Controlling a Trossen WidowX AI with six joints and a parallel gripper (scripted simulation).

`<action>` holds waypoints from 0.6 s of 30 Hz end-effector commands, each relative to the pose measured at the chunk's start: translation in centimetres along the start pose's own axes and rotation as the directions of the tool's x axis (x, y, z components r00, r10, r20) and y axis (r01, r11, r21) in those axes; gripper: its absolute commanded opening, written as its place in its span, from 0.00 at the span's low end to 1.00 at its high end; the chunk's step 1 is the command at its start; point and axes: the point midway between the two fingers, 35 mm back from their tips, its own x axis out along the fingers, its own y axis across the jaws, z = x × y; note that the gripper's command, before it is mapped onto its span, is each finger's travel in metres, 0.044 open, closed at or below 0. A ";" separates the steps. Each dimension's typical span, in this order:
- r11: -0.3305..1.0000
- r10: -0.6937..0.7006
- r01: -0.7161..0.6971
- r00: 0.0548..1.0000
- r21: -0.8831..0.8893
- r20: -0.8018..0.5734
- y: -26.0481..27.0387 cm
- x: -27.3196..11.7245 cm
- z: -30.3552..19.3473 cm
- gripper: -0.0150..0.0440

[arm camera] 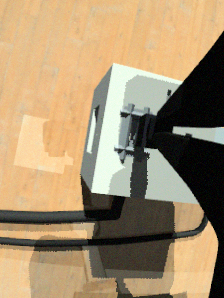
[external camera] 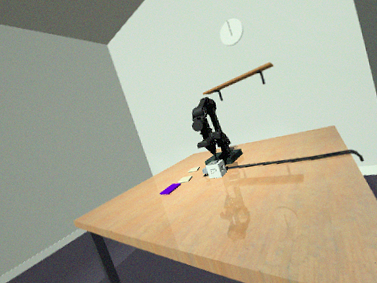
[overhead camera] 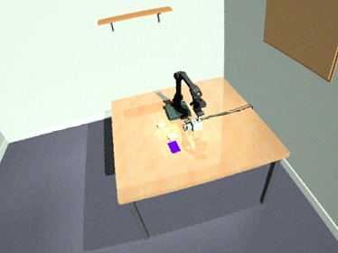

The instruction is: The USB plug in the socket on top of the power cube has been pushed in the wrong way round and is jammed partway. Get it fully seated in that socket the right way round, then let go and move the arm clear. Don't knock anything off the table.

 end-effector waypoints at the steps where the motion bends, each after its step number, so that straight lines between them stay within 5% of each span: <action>1: 1.000 0.001 -0.001 1.000 0.004 0.007 0.0 0.1 0.1 0.25; 18: 1.000 0.001 -0.001 1.000 0.004 0.007 0.0 0.3 0.1 0.25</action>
